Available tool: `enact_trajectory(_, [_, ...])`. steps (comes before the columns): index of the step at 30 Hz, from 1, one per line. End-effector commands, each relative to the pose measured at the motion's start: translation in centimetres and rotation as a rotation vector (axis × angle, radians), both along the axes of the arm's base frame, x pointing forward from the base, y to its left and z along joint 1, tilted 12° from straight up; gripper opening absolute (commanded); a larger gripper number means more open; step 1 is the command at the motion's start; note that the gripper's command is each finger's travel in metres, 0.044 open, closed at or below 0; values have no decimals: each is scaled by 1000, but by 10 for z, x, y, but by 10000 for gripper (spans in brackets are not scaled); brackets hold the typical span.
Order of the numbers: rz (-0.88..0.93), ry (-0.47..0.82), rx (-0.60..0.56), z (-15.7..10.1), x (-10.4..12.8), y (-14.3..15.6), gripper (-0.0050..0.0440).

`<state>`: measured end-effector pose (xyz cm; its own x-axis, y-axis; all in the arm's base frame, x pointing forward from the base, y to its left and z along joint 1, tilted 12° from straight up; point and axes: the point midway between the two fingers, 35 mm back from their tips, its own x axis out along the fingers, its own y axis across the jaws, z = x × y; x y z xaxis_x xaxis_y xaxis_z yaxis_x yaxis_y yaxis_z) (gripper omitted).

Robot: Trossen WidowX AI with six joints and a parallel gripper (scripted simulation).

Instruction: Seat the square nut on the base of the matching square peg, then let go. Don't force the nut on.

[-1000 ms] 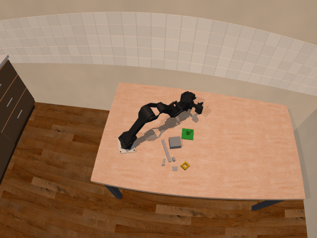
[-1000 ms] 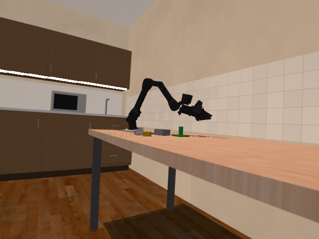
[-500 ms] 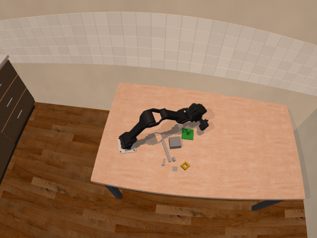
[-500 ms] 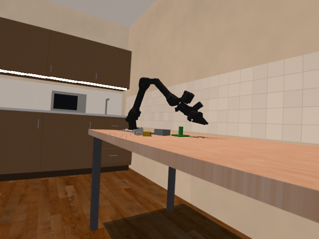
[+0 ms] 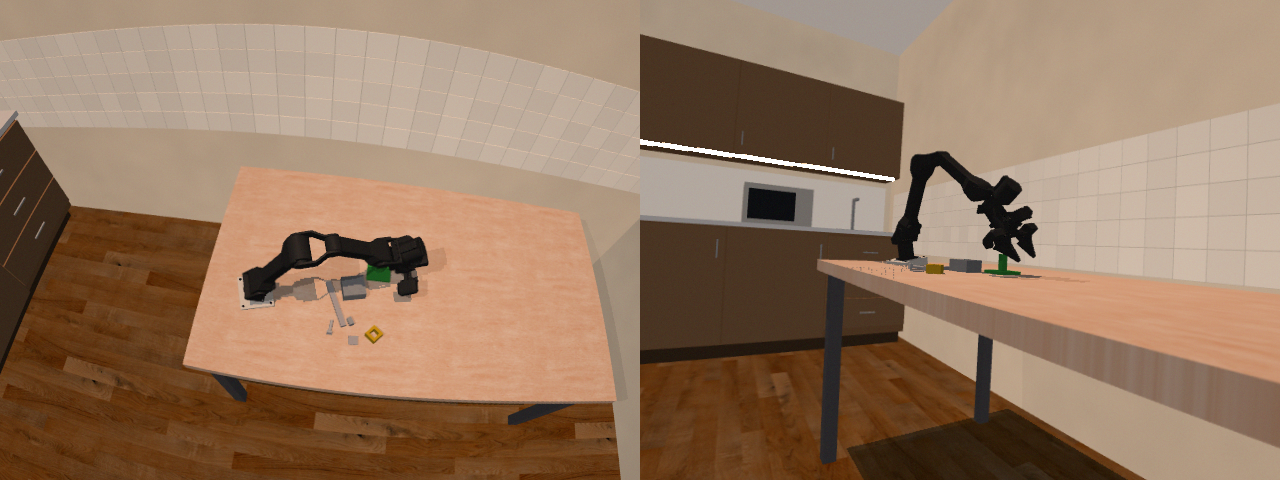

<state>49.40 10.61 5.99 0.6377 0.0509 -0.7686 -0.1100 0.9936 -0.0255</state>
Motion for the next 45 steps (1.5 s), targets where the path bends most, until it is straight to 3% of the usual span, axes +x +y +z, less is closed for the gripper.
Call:
enact_trajectory(1, [-137, 43, 34, 26, 1, -34, 320])
enact_trajectory(14, [-535, 270, 80, 41, -42, -130, 320])
enact_trajectory(16, [-535, 270, 80, 41, -42, -130, 320])
enact_trajectory(18, [-641, 323, 90, 47, -57, -152, 320])
enact_trajectory(26, [-868, 474, 97, 62, -104, -193, 320])
enact_trajectory(38, [-908, 496, 99, 59, -112, -201, 320])
enact_trajectory(45, [-908, 496, 99, 32, -109, -207, 320])
